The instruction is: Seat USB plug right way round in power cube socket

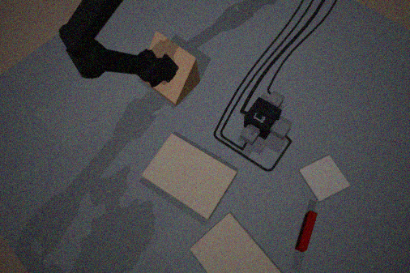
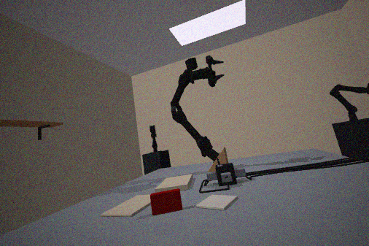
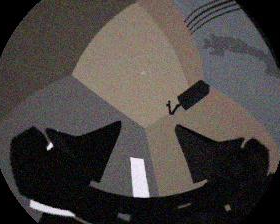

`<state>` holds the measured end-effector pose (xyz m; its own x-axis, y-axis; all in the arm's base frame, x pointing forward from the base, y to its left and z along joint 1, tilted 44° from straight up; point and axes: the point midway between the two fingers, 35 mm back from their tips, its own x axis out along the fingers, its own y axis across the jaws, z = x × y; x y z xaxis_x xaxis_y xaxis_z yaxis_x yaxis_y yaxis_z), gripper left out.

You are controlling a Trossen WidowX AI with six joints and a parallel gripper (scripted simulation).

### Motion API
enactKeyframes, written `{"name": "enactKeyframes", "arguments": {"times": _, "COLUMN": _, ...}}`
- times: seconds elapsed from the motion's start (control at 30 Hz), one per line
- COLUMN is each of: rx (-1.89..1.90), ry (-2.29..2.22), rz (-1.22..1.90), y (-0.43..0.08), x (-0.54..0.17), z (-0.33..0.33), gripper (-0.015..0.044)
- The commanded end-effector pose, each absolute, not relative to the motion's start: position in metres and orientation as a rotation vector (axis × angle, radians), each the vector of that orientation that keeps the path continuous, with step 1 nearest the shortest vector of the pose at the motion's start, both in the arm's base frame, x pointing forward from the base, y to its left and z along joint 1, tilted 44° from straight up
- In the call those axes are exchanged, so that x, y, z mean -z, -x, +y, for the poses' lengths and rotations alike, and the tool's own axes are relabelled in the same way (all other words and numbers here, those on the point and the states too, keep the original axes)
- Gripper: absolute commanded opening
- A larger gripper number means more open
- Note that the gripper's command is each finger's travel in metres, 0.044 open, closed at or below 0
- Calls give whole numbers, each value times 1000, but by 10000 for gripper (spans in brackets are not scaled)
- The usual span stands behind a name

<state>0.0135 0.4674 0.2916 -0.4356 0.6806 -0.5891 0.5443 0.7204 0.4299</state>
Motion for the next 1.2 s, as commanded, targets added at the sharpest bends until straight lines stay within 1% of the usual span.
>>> {"name": "enactKeyframes", "arguments": {"times": 0.0, "rx": -210, "ry": -929, "rz": 2135, "y": -16, "x": -289, "z": 467, "gripper": 426}}
{"name": "enactKeyframes", "arguments": {"times": 0.03, "rx": -171, "ry": -941, "rz": 2109, "y": -25, "x": -281, "z": 467, "gripper": 440}}
{"name": "enactKeyframes", "arguments": {"times": 0.13, "rx": 75, "ry": -997, "rz": 1932, "y": -79, "x": -231, "z": 459, "gripper": 440}}
{"name": "enactKeyframes", "arguments": {"times": 0.33, "rx": 376, "ry": -1014, "rz": 1675, "y": -149, "x": -170, "z": 424, "gripper": 440}}
{"name": "enactKeyframes", "arguments": {"times": 0.5, "rx": 645, "ry": -945, "rz": 1414, "y": -209, "x": -118, "z": 365, "gripper": 440}}
{"name": "enactKeyframes", "arguments": {"times": 0.7, "rx": 952, "ry": -793, "rz": 1094, "y": -266, "x": -75, "z": 274, "gripper": 440}}
{"name": "enactKeyframes", "arguments": {"times": 0.93, "rx": 1245, "ry": -500, "rz": 727, "y": -306, "x": -52, "z": 154, "gripper": 440}}
{"name": "enactKeyframes", "arguments": {"times": 1.17, "rx": 1252, "ry": -489, "rz": 718, "y": -301, "x": -48, "z": 153, "gripper": 440}}
